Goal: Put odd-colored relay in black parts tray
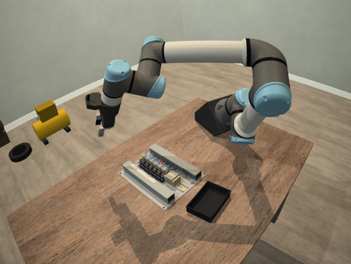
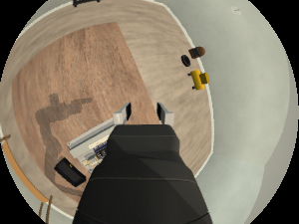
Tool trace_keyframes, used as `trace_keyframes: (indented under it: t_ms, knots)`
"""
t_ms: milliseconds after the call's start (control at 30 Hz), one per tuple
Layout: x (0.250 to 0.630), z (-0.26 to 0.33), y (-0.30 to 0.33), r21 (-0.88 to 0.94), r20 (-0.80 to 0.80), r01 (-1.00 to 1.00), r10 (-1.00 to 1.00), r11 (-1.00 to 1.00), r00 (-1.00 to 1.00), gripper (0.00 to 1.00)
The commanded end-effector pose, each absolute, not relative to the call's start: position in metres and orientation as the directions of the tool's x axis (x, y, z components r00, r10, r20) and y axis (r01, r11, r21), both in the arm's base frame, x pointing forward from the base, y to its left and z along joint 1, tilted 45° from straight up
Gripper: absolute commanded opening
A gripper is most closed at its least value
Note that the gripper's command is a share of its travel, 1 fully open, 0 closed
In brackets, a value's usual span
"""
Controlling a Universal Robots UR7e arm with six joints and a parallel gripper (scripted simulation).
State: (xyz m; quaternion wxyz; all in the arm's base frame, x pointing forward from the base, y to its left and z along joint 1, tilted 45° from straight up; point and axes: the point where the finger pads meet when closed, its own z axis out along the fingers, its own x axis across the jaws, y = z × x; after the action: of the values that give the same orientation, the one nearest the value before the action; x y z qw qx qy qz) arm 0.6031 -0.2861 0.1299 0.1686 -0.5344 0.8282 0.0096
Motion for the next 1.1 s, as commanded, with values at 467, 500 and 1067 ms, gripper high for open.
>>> trace_keyframes:
  t_ms: [467,500,1067]
  knots:
    - [0.569,0.104,-0.25,0.022,-0.402,-0.778,-0.707,0.627,-0.581,0.98]
    - [0.566,0.102,-0.247,0.036,-0.407,-0.769,-0.693,0.638,-0.595,0.98]
    - [0.53,0.081,-0.205,0.27,-0.433,-0.585,-0.446,0.765,-0.783,0.98]
